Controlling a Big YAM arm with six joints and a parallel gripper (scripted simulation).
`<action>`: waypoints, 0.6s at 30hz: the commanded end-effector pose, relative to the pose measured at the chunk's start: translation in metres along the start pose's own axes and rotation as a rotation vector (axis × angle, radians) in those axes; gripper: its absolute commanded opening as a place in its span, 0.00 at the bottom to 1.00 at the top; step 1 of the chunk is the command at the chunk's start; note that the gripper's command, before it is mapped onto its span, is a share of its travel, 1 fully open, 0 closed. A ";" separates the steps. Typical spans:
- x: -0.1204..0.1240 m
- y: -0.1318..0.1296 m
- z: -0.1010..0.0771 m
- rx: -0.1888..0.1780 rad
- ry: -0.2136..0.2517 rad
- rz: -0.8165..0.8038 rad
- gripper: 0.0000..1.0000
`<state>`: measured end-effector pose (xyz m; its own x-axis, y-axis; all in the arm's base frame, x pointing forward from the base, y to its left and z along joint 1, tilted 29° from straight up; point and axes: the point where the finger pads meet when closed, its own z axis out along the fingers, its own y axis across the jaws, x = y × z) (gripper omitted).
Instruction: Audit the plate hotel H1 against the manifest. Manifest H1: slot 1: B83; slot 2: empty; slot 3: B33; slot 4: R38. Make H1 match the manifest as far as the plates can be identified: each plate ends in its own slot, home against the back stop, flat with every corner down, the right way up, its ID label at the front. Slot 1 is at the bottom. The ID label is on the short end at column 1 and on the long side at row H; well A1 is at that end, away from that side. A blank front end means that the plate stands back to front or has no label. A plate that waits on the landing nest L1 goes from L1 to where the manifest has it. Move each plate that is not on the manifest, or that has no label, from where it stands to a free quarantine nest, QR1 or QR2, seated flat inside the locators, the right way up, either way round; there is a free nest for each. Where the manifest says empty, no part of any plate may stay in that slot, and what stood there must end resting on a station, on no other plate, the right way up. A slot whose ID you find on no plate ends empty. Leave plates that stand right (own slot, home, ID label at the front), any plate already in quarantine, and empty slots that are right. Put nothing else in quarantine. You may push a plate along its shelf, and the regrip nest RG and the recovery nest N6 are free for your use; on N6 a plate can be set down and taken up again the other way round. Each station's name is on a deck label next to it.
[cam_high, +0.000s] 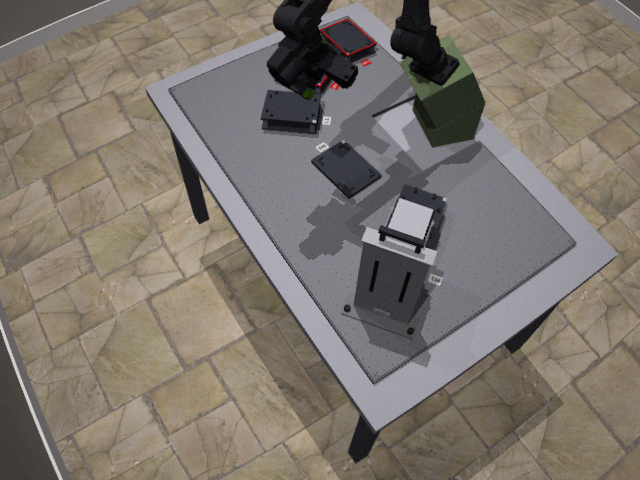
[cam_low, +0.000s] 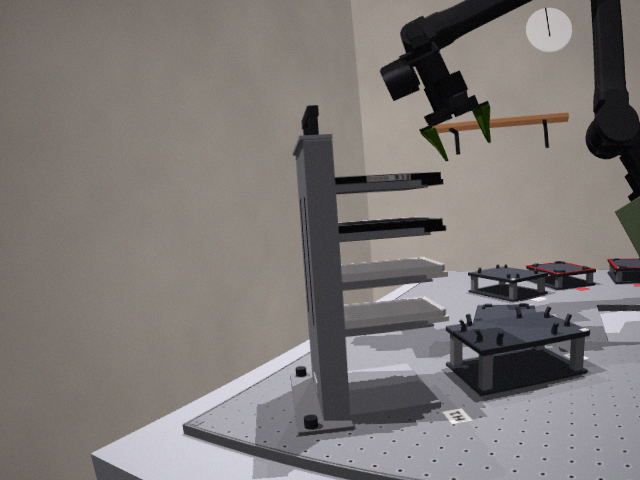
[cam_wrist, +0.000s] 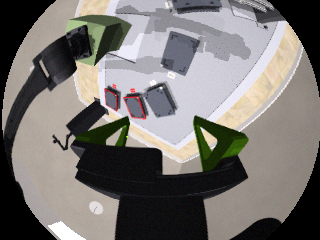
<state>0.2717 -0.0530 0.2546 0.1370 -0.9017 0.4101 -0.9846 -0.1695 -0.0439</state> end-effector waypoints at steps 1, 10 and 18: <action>0.001 -0.001 -0.003 0.008 0.001 0.003 1.00; 0.001 -0.001 -0.003 0.008 0.001 0.003 1.00; 0.000 -0.001 -0.003 0.036 -0.004 0.047 0.00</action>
<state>0.2719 -0.0528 0.2542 0.1333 -0.9028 0.4090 -0.9848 -0.1669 -0.0473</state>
